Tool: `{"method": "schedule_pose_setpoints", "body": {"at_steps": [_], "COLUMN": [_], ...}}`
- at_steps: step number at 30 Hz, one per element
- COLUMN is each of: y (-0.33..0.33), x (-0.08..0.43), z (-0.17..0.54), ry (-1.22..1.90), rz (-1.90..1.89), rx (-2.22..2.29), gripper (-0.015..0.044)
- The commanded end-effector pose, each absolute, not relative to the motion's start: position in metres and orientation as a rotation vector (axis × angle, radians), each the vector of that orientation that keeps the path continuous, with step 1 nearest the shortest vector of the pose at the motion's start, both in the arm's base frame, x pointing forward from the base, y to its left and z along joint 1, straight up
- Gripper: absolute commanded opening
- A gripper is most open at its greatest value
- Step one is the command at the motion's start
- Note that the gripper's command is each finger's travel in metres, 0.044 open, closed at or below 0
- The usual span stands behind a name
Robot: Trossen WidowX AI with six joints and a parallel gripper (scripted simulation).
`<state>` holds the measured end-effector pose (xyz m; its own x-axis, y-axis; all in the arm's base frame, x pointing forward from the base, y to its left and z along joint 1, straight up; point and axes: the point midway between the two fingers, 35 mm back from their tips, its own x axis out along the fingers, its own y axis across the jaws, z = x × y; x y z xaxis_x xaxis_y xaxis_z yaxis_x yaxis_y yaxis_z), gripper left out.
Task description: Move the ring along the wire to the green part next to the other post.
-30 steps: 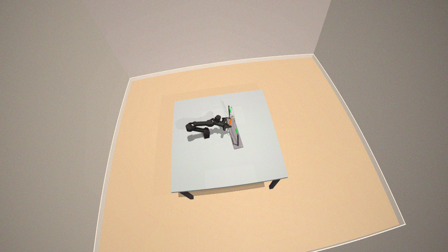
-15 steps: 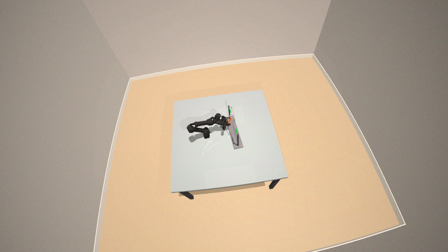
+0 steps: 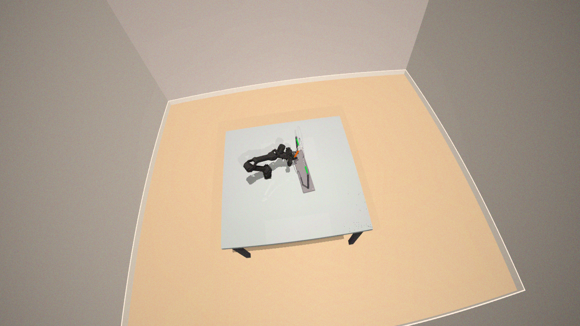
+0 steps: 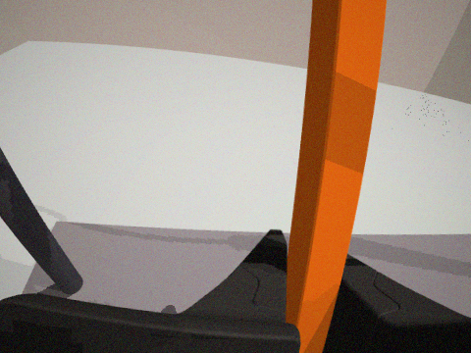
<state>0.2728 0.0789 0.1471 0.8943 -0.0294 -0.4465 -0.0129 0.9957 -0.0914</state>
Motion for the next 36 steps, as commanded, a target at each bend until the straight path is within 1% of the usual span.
{"method": "schedule_pose_setpoints", "body": {"at_steps": [1, 36], "y": [0.085, 0.124], "x": [0.274, 0.269], "z": [0.152, 0.152], "ry": [0.454, 0.453], "rz": [-0.008, -0.003], "rx": [-0.066, -0.039], "gripper": [-0.0150, -0.0150]}}
